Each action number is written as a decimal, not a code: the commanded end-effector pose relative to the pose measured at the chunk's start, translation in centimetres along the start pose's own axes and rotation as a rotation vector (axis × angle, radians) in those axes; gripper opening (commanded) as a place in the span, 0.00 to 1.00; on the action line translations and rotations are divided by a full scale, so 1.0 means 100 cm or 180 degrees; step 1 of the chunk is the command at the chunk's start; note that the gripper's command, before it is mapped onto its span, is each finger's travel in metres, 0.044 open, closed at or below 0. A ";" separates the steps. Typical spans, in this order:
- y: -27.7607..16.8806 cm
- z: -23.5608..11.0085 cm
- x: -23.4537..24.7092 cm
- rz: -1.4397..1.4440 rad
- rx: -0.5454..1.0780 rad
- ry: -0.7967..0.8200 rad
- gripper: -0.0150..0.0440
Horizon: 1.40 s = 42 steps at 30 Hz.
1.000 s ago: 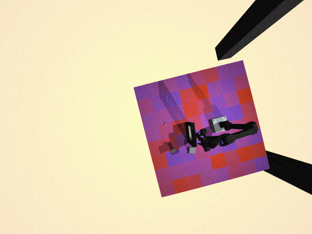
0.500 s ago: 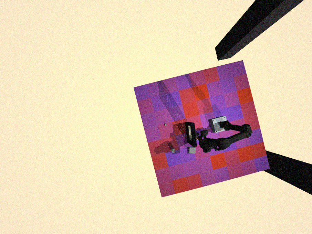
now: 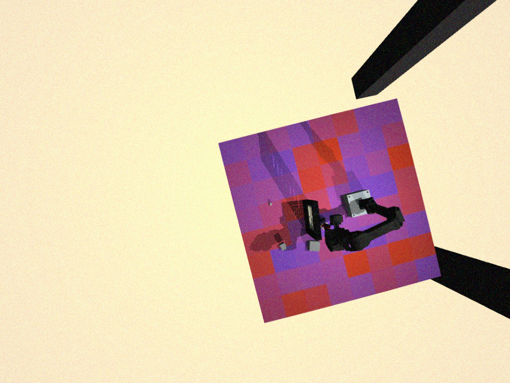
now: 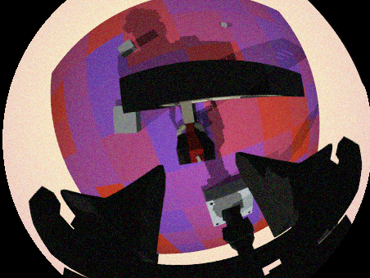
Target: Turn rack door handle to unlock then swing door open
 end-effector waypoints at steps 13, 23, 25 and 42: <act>0.002 0.023 0.001 0.0004 0.0043 0.0011 0.75; 0.002 0.039 0.002 -0.0002 0.0055 0.0016 0.75; 0.002 0.042 0.002 -0.0003 0.0058 0.0017 0.75; -0.001 0.069 0.001 -0.0012 0.0078 0.0026 0.75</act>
Point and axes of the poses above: the point midway between the two fingers, 35 mm back from their tips, its own z axis out along the fingers, its own x axis across the jaws, y = z × x, the point moved 4 cm from there along -z, back along the fingers, and after that the axes turned 3 degrees about z, right-handed, at the moved point
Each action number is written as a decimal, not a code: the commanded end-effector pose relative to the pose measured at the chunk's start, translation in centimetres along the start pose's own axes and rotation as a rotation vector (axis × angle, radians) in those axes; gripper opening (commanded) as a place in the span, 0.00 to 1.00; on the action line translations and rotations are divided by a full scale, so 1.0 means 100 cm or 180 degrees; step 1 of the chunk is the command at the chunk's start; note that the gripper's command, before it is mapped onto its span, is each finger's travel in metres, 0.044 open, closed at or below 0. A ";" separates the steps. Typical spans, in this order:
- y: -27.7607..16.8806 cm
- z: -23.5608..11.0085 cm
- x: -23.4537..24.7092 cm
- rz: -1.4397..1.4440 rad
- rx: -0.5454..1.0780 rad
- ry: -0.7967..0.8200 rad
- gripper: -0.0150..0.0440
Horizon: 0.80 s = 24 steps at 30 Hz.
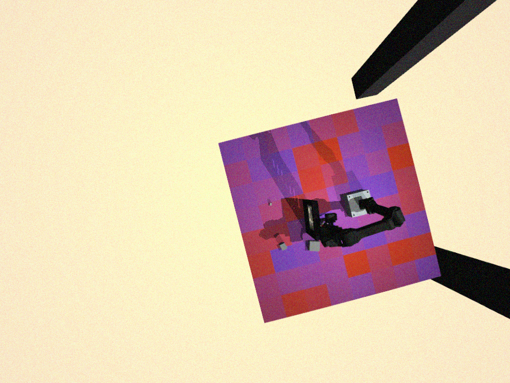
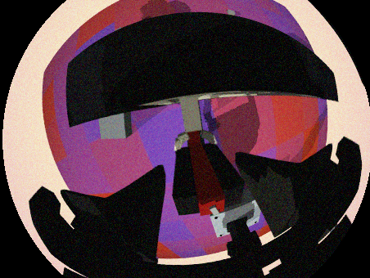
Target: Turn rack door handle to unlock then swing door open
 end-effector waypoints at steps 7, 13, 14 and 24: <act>-0.001 0.004 0.000 -0.0012 0.0007 0.0013 0.49; -0.001 0.004 0.000 -0.0012 0.0007 0.0013 0.39; -0.001 0.004 0.000 -0.0012 0.0007 0.0013 0.38; -0.001 0.004 0.000 -0.0012 0.0007 0.0013 0.29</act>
Point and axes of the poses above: the point midway between the two fingers, 35 mm back from their tips, its own z axis out along the fingers, its own x axis across the jaws, y = z × x, the point moved 4 cm from there along -z, back along the fingers, and after that the axes turned 3 degrees about z, right-handed, at the moved point
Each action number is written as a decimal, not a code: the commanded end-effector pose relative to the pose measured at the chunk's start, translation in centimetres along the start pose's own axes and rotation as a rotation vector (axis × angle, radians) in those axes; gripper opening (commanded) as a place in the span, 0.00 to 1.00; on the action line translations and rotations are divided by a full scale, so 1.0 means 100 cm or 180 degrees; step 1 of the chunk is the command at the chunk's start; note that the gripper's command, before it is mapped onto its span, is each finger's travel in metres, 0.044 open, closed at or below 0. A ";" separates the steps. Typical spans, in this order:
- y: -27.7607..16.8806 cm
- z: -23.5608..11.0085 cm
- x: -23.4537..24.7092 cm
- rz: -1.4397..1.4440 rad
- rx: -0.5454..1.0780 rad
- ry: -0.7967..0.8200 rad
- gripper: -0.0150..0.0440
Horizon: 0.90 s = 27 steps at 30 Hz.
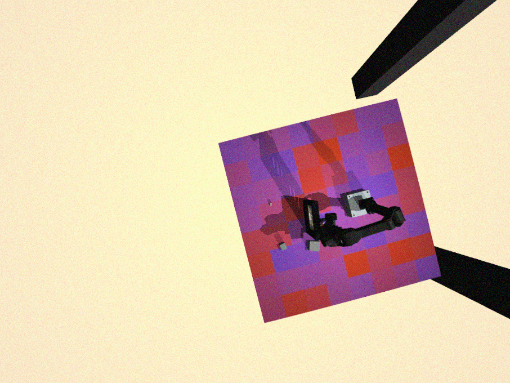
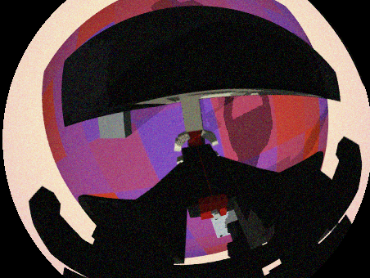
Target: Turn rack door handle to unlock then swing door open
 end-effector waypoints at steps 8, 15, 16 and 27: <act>0.000 0.000 0.000 -0.1025 -0.0004 0.0002 0.29; 0.000 0.000 0.000 -0.2123 -0.0004 0.0002 0.29; 0.000 0.000 0.000 -0.2280 -0.0004 0.0002 0.29; 0.000 0.000 0.000 -0.4006 -0.0004 0.0001 0.29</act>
Point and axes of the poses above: the point midway between the two fingers, 35 mm back from their tips, its own z axis out along the fingers, its own x axis across the jaws, y = z × x, the point moved 4 cm from there along -z, back along the fingers, and after that the axes turned 3 degrees about z, right-handed, at the moved point
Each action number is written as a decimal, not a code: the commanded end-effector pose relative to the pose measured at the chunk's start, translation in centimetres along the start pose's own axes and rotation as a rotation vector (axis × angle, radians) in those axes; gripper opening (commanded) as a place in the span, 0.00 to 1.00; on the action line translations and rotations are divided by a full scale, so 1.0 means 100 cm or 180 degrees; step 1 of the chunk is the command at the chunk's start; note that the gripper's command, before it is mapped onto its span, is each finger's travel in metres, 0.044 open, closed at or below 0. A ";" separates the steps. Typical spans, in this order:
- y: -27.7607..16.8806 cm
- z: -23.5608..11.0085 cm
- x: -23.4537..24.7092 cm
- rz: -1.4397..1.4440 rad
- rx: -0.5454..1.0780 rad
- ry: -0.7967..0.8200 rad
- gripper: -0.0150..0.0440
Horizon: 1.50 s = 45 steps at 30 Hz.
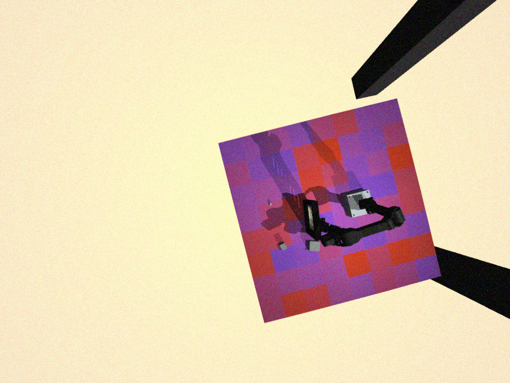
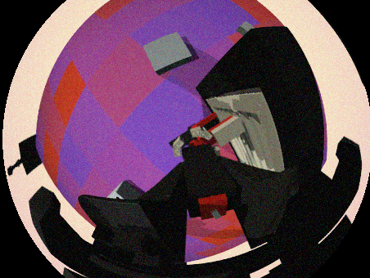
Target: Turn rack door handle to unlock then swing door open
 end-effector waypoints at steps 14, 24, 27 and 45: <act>0.000 0.000 0.000 -0.2468 -0.0002 -0.0003 0.29; 0.000 0.000 0.000 -0.2494 -0.0002 -0.0003 0.38; 0.000 0.000 0.000 -0.2494 -0.0002 -0.0003 0.52; 0.000 0.000 0.000 -0.0840 -0.0003 -0.0003 0.75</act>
Point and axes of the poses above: the point midway between the two fingers, 35 mm back from their tips, its own z axis out along the fingers, its own x axis across the jaws, y = z × x, the point moved 4 cm from there along -z, back along the fingers, and after that the axes turned 3 degrees about z, right-handed, at the moved point
